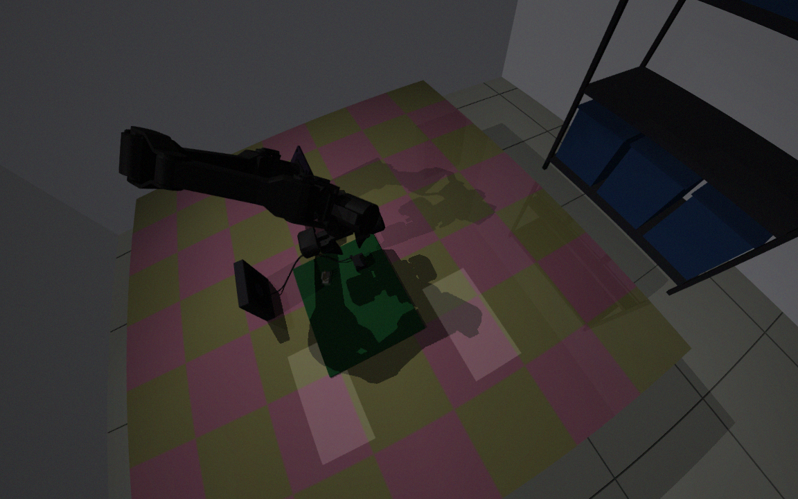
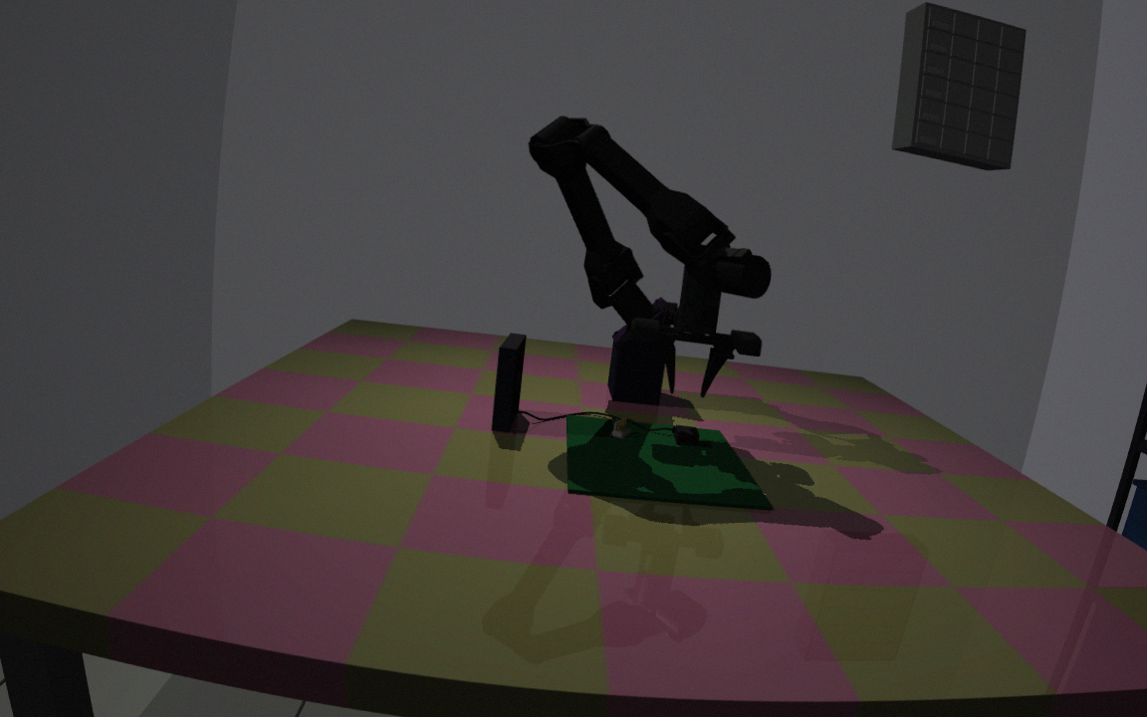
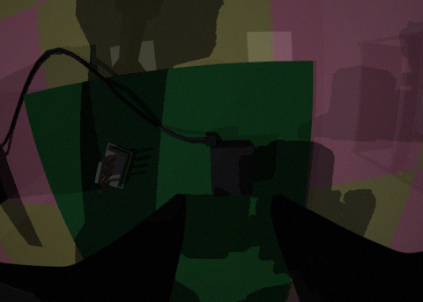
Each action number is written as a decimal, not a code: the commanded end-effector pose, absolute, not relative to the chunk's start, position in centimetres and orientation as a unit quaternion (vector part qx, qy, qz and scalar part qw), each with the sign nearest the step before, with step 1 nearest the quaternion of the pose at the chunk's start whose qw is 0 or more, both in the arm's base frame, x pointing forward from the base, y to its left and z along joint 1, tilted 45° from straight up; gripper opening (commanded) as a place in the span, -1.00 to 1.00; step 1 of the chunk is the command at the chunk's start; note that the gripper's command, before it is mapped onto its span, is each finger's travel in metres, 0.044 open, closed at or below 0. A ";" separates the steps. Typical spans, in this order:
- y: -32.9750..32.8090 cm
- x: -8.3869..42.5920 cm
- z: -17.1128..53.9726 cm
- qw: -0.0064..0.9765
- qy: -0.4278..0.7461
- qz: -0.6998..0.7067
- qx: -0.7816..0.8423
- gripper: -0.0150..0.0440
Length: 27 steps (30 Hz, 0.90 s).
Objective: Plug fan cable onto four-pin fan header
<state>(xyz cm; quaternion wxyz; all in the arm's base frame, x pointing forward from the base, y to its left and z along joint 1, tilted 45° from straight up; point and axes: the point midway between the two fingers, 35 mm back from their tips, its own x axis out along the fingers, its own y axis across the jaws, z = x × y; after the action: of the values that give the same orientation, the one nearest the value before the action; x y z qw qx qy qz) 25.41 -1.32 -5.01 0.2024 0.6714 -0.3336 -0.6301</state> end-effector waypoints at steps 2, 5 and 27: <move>-1.4 25.4 -5.0 0.206 -0.332 -0.631 0.671 0.20; -1.4 25.4 -5.0 0.206 -0.332 -0.631 0.671 0.20; -1.4 25.4 -5.0 0.206 -0.332 -0.631 0.671 0.29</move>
<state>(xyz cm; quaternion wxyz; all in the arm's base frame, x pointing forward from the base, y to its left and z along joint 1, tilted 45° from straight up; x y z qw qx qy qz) 25.38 -1.34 -5.04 0.2031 0.6712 -0.3331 -0.6303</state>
